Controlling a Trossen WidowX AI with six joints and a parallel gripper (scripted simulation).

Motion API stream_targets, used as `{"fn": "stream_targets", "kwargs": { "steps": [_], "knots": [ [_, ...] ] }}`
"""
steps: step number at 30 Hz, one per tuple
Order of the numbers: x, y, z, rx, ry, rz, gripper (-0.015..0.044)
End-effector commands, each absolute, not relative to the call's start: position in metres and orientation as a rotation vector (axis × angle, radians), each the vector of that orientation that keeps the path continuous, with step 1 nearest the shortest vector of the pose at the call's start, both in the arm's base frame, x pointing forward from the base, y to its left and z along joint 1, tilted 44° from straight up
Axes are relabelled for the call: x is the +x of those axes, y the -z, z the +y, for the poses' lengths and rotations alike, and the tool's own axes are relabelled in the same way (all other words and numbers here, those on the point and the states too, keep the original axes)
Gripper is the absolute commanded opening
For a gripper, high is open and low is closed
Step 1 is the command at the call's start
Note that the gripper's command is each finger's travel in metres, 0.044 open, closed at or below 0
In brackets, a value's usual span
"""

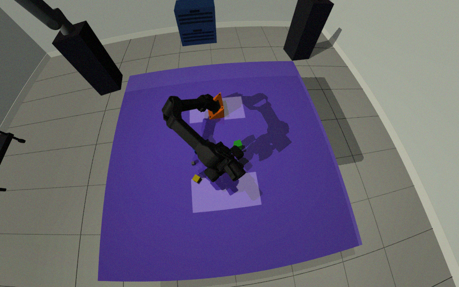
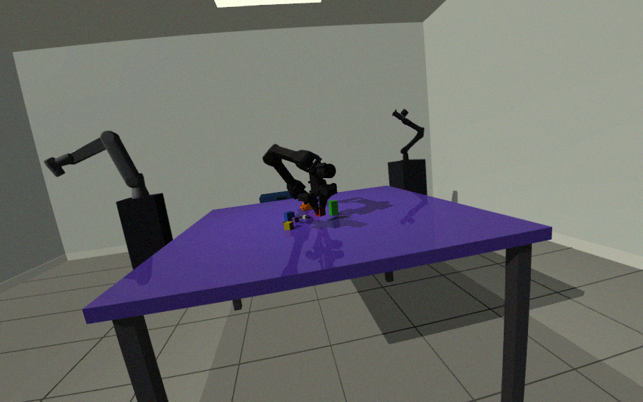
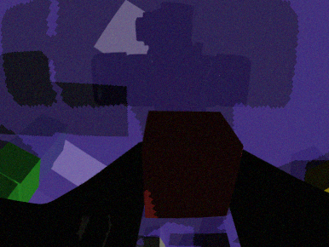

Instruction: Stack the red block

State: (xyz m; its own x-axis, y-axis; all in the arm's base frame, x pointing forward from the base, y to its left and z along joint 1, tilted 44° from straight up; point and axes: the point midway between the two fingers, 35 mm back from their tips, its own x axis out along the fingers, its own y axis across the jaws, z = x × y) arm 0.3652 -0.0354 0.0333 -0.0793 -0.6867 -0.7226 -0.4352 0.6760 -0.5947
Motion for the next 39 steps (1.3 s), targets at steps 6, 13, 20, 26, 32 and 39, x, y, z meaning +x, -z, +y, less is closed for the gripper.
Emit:
{"fn": "stream_targets", "kwargs": {
  "steps": [6, 13, 20, 26, 32, 39],
  "knots": [
    [0.369, -0.066, -0.004, -0.904, 0.264, 1.705, 0.0],
    [0.371, -0.087, 0.016, -0.903, 0.263, 1.705, 0.0],
    [0.372, -0.095, 0.02, -0.905, 0.263, 1.697, 0.0],
    [0.367, -0.091, 0.028, -0.902, 0.26, 1.705, 0.0],
    [0.345, -0.073, 0.055, -0.898, 0.251, 1.704, 0.0],
    [0.314, -0.052, 0.081, -0.896, 0.248, 1.706, 0.0]
  ]
}}
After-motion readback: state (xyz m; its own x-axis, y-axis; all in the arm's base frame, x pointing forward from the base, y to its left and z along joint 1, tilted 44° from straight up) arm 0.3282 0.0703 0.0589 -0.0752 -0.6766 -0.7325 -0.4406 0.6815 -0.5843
